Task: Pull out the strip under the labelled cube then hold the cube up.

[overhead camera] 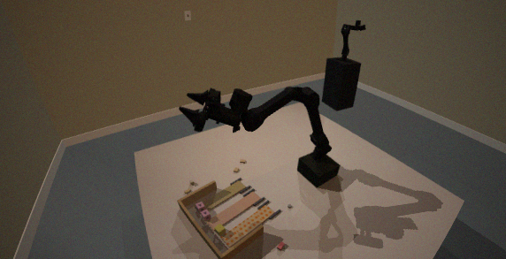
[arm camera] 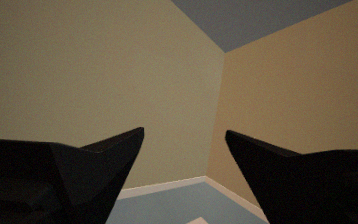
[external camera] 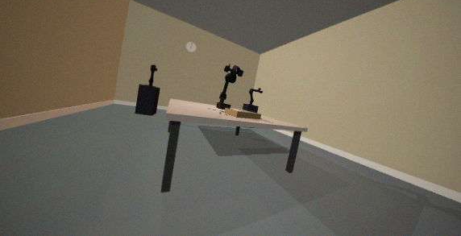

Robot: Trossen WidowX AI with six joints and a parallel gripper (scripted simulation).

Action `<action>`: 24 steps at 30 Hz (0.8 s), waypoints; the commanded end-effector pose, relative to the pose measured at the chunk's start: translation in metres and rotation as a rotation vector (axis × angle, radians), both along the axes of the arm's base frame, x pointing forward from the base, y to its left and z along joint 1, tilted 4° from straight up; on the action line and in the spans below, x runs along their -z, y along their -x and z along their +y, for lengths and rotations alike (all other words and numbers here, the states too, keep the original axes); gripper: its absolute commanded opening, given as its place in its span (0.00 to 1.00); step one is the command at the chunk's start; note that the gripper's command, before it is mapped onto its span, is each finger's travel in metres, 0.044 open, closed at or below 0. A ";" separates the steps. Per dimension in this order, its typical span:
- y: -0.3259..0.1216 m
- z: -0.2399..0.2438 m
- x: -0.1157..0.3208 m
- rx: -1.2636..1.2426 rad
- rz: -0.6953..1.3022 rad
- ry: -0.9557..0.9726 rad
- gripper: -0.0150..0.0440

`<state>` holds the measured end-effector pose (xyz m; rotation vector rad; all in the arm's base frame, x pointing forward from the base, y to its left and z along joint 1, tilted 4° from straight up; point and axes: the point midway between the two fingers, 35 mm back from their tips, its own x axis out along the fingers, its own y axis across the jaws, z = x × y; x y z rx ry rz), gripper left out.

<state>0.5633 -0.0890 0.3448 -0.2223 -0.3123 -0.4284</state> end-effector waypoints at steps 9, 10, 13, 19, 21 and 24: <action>0.082 0.076 0.083 -0.287 0.461 -0.127 0.93; 0.092 0.082 0.092 -0.309 0.501 -0.141 0.93; 0.125 0.098 0.120 -0.369 0.619 -0.184 0.93; 0.197 0.123 0.177 -0.469 0.846 -0.274 0.93; 0.222 0.130 0.197 -0.498 0.923 -0.307 0.93; 0.241 0.135 0.211 -0.516 0.977 -0.330 0.93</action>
